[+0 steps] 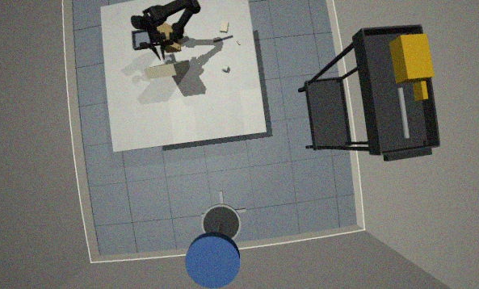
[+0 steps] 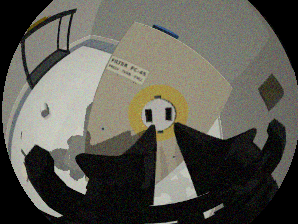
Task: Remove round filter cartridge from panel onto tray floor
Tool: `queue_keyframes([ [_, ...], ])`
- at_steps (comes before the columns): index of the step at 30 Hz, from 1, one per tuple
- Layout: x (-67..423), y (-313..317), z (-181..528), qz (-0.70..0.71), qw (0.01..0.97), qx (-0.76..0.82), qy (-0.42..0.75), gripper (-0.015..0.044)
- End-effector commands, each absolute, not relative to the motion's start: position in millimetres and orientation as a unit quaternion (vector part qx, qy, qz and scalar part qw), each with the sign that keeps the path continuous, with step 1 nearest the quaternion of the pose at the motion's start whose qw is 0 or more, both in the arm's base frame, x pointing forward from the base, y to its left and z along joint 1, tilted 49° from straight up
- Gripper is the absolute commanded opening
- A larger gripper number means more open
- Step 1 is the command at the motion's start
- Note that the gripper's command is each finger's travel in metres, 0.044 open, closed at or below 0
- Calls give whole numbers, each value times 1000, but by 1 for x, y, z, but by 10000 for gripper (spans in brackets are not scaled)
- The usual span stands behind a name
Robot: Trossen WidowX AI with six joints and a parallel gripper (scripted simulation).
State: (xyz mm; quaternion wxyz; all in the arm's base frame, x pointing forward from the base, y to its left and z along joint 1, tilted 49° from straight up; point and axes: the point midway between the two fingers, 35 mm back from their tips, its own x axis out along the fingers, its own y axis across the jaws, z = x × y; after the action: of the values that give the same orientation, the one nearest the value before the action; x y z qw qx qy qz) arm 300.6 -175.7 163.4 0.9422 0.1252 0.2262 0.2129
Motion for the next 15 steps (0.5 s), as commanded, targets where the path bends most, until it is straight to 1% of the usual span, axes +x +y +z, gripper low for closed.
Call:
queue_keyframes([
  [1, 305, -173, 160, 211, 942, 126, 228, 98],
  [15, 320, -162, 156, 211, 943, 128, 223, 98],
])
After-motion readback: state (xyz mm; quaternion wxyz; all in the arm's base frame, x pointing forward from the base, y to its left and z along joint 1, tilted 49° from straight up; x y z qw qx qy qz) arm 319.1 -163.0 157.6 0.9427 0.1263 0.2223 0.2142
